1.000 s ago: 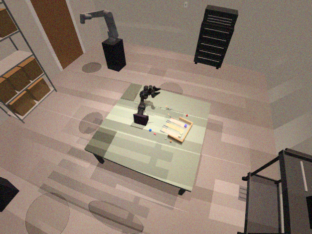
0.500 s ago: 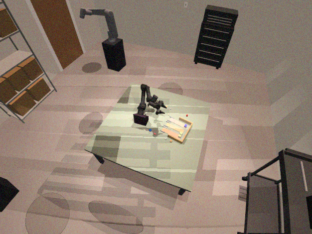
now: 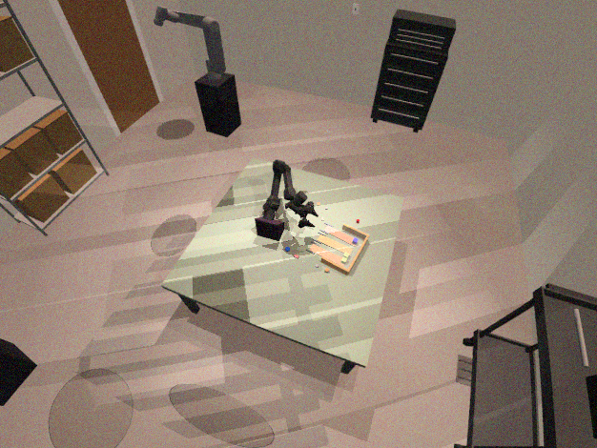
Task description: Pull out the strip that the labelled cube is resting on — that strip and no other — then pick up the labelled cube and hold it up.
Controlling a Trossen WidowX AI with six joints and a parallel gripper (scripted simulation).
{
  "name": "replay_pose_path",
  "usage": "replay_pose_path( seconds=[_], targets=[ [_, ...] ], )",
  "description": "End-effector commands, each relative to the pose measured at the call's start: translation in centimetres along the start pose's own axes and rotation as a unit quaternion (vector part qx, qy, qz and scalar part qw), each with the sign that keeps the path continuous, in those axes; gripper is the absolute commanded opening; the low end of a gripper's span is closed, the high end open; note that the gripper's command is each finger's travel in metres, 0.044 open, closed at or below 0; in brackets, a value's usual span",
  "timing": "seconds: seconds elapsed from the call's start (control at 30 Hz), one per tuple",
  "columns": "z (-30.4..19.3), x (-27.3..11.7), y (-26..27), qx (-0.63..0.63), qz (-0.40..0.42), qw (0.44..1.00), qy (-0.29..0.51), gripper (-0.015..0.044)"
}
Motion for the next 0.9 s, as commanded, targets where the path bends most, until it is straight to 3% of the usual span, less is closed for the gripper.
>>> replay_pose_path(
  seconds=[0.0,0.47,0.67,0.87],
  targets=[
    [0.3,0.1,-0.1,-0.003,-0.002,1.000,0.002,0.0374],
    [2.8,10.0,-4.8,0.081,-0.035,0.949,0.304,0.0006],
    [1.9,13.9,-6.3,0.098,-0.020,0.891,0.442,0.0000],
    [1.8,14.3,-6.6,0.099,-0.016,0.884,0.456,0.0000]
  ],
)
Point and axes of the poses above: the point midway between the two fingers, 35 mm back from their tips, its own x axis out along the fingers, its own y axis across the jaws, z = x × y, the point moved 10 cm from there along -x, back along the fingers, and after that the axes turned 5 degrees about -x, right-handed, at the moved point
